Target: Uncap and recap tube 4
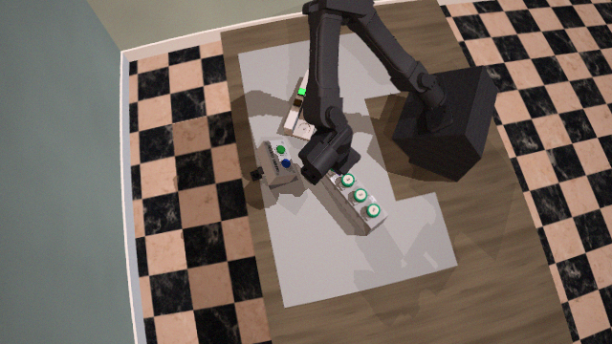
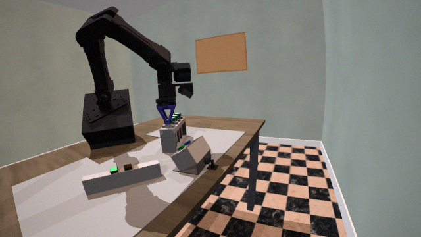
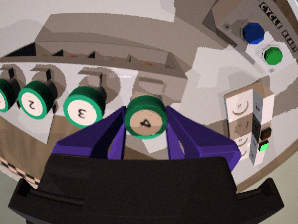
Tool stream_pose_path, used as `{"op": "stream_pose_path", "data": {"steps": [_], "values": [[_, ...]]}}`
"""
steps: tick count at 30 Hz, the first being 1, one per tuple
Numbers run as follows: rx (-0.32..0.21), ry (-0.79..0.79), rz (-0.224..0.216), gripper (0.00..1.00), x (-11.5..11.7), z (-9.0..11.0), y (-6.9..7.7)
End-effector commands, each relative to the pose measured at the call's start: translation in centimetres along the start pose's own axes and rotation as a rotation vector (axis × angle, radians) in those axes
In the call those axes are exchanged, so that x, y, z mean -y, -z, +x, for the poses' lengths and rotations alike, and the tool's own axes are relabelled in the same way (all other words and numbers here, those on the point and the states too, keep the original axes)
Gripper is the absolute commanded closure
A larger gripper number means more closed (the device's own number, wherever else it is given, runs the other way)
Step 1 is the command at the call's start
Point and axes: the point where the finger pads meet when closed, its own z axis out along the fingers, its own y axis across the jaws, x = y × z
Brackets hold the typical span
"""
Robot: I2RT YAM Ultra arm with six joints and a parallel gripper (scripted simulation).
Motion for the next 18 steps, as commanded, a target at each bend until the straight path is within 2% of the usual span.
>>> {"op": "stream_pose_path", "data": {"steps": [1, 7, 15, 16, 18], "values": [[0.012, -0.154, -0.005, 1.0, -0.01, -0.27, 0.23], [0.012, -0.339, -0.006, 1.0, -0.01, -0.27, 0.2], [0.012, -0.339, -0.006, 1.0, -0.01, -0.27, 0.2], [0.012, -0.339, -0.006, 0.51, -0.01, -0.27, 0.2], [0.012, -0.339, -0.006, 0.51, -0.01, -0.27, 0.2]]}}
